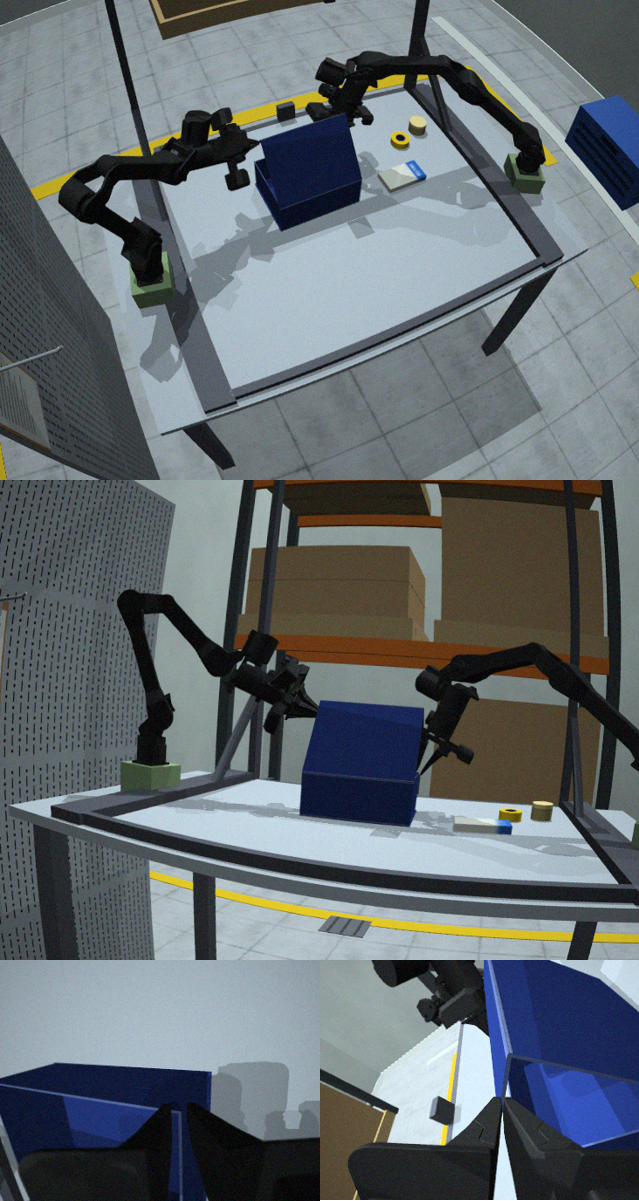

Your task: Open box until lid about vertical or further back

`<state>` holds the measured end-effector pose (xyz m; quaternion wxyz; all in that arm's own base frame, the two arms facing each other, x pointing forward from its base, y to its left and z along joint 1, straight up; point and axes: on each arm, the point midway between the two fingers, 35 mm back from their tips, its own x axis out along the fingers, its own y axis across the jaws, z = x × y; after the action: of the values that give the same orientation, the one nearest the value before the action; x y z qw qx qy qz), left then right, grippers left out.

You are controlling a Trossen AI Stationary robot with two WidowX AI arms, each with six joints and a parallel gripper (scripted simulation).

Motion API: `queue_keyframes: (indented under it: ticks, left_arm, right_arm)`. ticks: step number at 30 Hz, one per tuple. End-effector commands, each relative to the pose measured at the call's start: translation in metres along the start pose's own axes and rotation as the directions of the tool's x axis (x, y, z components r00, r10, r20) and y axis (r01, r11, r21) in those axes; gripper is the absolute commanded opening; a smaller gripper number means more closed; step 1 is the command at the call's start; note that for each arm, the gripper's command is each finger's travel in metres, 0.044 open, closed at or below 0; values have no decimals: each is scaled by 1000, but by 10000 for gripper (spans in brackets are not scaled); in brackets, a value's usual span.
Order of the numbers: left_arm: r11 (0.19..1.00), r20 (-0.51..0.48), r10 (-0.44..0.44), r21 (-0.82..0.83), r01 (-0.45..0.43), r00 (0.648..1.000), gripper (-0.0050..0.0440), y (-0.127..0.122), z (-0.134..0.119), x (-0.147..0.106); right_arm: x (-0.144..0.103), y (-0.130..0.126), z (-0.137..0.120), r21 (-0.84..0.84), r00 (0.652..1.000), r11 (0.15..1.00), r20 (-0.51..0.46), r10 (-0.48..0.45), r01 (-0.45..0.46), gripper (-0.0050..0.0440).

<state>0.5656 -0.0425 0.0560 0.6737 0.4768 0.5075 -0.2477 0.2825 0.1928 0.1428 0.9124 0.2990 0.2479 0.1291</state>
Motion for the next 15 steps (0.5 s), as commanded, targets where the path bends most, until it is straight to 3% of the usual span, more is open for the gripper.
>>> queue_keyframes:
  ticks: [1,5,15]
  left_arm:
    - [1000,12,12,8,-12,1000,40,7,-1,-10]
    - [1000,12,10,19,-10,1000,20,6,-1,-10]
    - [1000,11,13,16,-13,1000,25,6,0,-10]
  right_arm:
    - [-1,8,8,6,1000,1000,18,22,-22,6]
    - [-1,8,8,6,1000,1000,18,22,-22,6]
    - [-5,12,16,7,999,999,30,35,-36,6]
